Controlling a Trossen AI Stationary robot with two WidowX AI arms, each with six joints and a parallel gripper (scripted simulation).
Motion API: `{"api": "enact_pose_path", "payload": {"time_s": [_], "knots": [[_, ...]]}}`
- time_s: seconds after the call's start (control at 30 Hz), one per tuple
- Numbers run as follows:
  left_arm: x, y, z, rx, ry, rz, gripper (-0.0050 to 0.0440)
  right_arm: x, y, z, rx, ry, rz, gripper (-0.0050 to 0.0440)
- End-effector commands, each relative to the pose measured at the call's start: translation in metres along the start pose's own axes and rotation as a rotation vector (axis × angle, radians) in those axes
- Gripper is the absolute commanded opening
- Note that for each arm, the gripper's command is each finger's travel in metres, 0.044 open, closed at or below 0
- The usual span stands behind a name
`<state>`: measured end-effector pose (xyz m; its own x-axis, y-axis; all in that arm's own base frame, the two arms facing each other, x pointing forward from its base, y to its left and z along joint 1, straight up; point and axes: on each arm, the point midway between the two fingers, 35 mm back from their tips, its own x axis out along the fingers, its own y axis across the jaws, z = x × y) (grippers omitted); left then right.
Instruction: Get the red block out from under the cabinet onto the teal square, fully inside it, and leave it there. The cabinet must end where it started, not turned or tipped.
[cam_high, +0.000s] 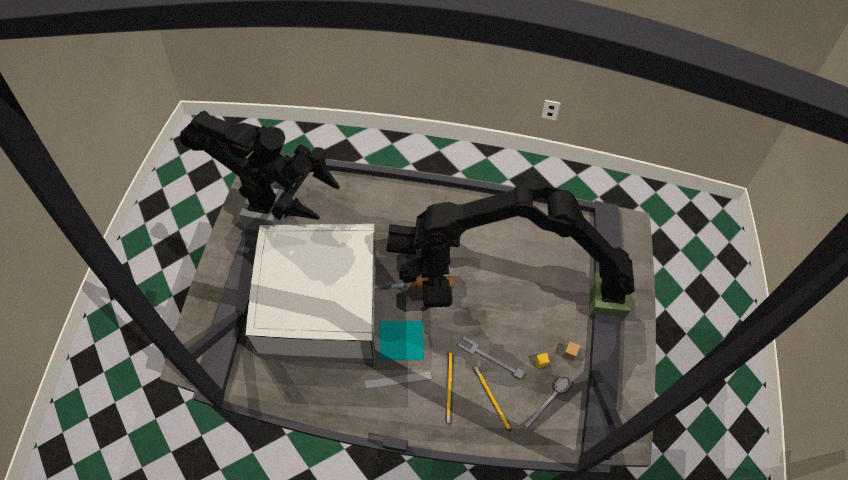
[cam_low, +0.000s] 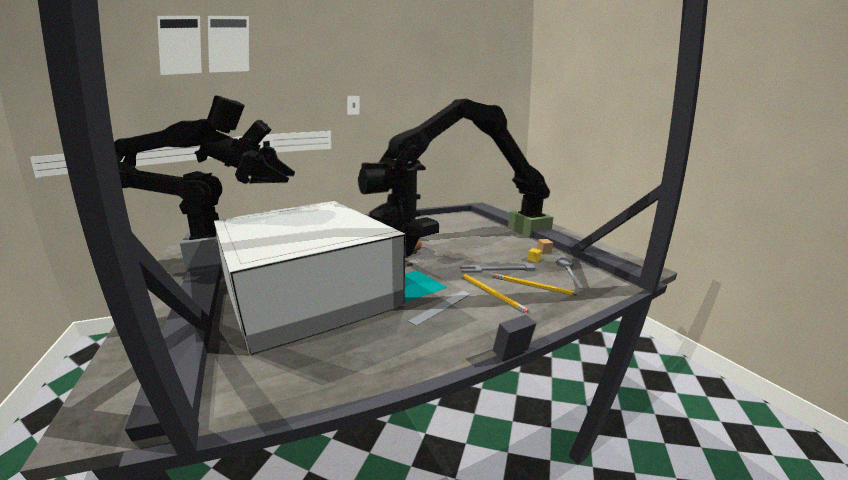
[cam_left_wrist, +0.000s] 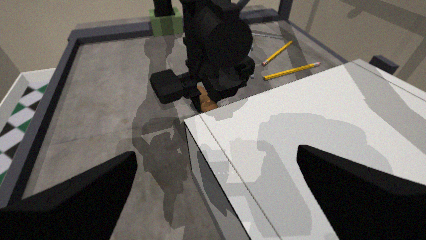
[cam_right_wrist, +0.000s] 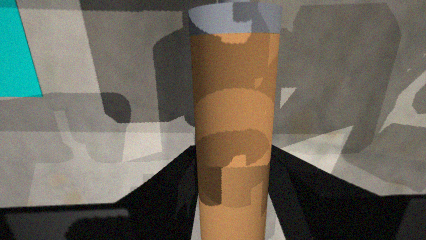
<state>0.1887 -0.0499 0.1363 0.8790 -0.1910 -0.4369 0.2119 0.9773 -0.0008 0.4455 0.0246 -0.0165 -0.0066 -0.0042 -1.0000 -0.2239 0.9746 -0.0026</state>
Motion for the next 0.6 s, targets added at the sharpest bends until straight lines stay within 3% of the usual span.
{"api": "enact_pose_path", "payload": {"time_s": [0.0, 0.57], "knots": [[-0.002, 0.000, 0.004, -0.001, -0.008, 0.000, 0.0440, -0.007, 0.000, 0.007, 0.006, -0.024, 0.000, 0.0118], [-0.002, 0.000, 0.004, -0.001, -0.008, 0.000, 0.0440, -0.011, 0.030, 0.008, 0.007, -0.033, 0.002, 0.0118]]}}
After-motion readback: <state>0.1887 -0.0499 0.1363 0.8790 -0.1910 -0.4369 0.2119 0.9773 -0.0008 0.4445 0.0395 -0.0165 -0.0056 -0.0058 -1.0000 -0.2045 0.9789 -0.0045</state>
